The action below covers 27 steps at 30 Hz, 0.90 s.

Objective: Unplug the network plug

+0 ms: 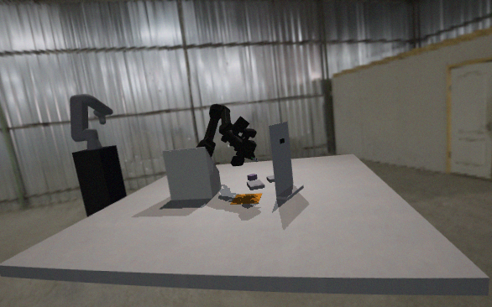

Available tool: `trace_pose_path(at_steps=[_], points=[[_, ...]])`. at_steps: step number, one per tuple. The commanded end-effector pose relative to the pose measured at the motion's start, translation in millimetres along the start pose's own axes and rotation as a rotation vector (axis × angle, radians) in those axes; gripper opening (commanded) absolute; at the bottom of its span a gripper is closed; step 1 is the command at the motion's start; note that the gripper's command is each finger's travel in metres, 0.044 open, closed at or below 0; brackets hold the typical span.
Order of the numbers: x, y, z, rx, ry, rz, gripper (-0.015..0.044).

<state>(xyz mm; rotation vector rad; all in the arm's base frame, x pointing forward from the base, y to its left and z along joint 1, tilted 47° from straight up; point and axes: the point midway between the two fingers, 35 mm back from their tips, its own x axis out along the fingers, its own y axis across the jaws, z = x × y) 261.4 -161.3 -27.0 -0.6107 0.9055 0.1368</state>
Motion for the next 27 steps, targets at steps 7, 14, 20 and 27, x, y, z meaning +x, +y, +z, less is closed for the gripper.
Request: trace_pose_path(at_steps=[7,14,20,27], points=[[15,21,-12,-0.017,-0.047,0.127,0.0000],[23,38,-19,-0.017,-0.086,0.208,0.0000],[28,52,-25,-0.011,-0.127,0.271,0.0000],[33,68,-31,0.003,-0.180,0.337,0.0000]])
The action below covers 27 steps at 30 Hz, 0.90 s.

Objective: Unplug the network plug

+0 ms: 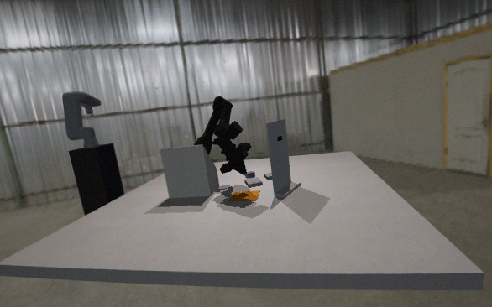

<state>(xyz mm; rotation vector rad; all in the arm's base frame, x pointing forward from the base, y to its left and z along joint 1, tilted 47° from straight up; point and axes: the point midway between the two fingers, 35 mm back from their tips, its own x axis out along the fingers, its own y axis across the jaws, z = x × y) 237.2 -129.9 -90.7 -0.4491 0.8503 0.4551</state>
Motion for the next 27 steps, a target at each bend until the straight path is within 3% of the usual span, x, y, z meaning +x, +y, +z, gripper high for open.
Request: trace_pose_path(at_steps=[1,27], points=[[5,6,-3,0.001,-0.040,0.036,0.0000],[27,28,-6,0.012,-0.087,0.081,0.0000]])
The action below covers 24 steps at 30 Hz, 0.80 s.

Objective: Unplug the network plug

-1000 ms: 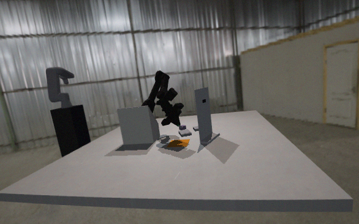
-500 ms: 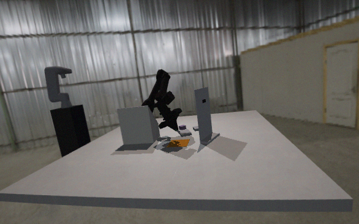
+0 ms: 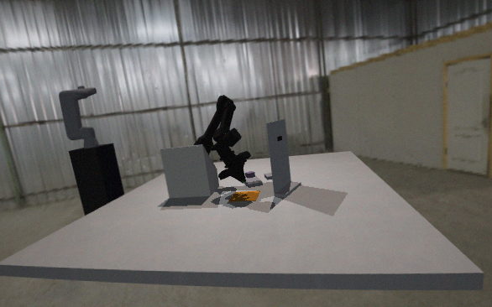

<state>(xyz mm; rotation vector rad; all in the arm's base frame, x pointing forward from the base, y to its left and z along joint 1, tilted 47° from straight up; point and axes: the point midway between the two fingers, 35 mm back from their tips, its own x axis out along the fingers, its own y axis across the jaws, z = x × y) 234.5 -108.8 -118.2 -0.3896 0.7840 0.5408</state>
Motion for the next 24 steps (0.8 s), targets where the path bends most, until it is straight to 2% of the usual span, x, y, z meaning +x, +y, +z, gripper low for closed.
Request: trace_pose_path(at_steps=[1,24], points=[[4,5,-1,0.008,0.002,0.003,0.0000],[25,21,0,0.009,0.001,0.004,0.0000]])
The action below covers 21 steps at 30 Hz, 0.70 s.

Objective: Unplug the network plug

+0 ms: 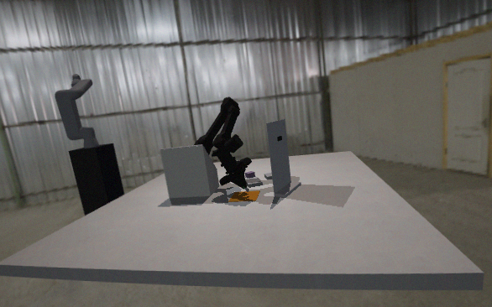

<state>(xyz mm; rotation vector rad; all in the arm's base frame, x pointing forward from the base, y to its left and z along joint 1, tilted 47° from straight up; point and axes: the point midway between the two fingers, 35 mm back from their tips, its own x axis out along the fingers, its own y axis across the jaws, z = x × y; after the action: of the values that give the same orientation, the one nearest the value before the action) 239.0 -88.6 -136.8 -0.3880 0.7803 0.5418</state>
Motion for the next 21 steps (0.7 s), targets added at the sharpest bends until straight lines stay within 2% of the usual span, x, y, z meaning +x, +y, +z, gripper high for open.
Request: trace_pose_path(at_steps=[1,21], points=[[3,6,-1,0.009,0.004,0.003,0.0000],[14,15,1,0.010,0.002,0.003,0.0000]])
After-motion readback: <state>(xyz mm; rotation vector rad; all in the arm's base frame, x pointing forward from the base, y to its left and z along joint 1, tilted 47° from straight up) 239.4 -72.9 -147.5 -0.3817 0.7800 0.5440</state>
